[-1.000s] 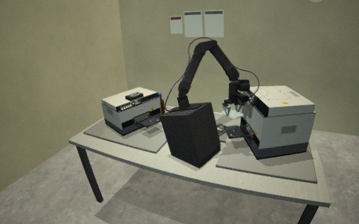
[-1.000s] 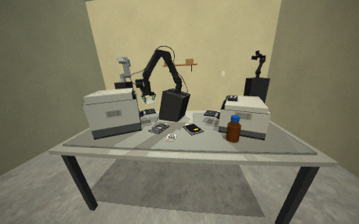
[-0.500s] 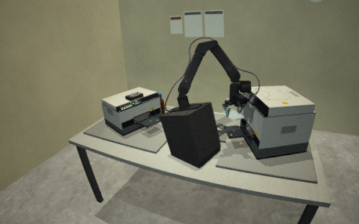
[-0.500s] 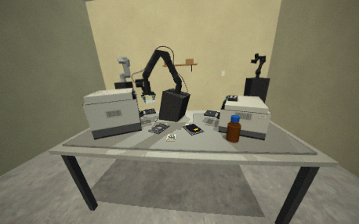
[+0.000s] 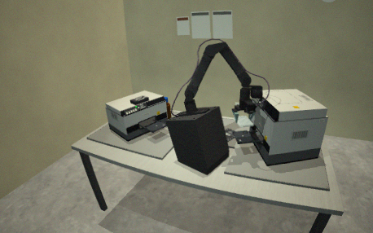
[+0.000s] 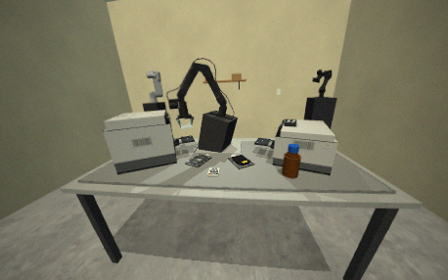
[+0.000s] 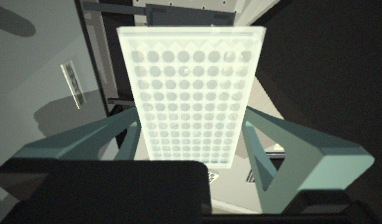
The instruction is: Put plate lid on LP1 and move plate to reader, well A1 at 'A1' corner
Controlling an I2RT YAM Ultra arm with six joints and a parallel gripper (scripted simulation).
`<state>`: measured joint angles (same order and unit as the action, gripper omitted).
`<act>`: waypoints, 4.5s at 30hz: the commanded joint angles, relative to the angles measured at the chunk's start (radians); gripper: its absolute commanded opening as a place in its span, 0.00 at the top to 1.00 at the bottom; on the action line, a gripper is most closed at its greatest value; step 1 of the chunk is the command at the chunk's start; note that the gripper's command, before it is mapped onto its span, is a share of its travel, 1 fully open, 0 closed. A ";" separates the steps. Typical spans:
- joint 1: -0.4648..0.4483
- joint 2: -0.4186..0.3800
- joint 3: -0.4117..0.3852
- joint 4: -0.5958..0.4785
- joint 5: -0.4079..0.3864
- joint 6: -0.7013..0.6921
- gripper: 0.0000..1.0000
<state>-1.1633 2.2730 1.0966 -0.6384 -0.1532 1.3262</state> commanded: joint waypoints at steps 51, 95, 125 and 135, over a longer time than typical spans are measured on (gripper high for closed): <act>0.006 0.062 0.041 0.064 -0.014 0.099 0.14; 0.036 0.199 -0.022 0.249 -0.022 0.130 0.14; 0.033 0.233 0.003 0.291 -0.020 0.138 0.14; 0.030 0.230 0.003 0.287 -0.019 0.137 0.14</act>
<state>-1.1194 2.5416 1.0737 -0.3355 -0.1776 1.4601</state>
